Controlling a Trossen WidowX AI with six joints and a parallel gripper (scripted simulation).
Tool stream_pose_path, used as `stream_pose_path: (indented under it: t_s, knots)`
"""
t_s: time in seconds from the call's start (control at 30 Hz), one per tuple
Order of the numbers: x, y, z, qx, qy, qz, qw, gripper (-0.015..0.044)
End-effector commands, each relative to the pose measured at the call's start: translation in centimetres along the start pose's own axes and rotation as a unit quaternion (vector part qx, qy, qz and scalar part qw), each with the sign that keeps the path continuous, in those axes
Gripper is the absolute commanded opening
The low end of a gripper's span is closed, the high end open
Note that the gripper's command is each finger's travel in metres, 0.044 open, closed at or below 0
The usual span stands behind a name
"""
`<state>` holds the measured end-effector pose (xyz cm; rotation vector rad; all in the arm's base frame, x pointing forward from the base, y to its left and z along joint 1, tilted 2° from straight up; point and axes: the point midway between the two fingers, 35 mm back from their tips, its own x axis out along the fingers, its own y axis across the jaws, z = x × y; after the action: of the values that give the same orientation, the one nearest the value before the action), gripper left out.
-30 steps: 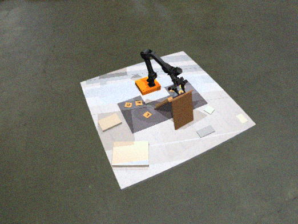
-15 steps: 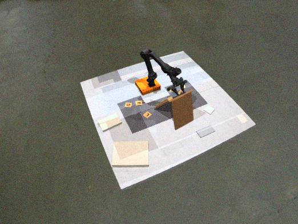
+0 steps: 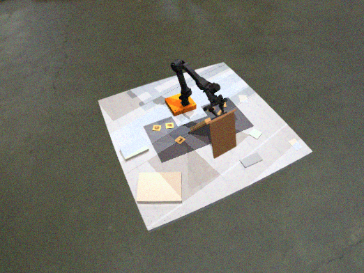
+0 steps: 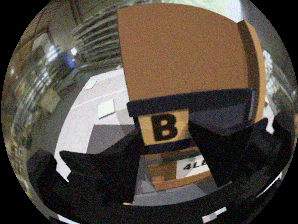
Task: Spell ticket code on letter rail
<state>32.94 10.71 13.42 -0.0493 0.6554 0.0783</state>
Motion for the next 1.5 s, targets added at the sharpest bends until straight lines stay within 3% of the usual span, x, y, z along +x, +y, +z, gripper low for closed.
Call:
stream_pose_path:
  t_s: [0.0, 1.47]
  knots:
    - [0.0, -0.2, 0.0, -0.002, -0.001, 0.002, 1.000, 0.0000]
    - [0.0, -2.7, 0.1, -0.003, -0.001, 0.001, 1.000, 0.0000]
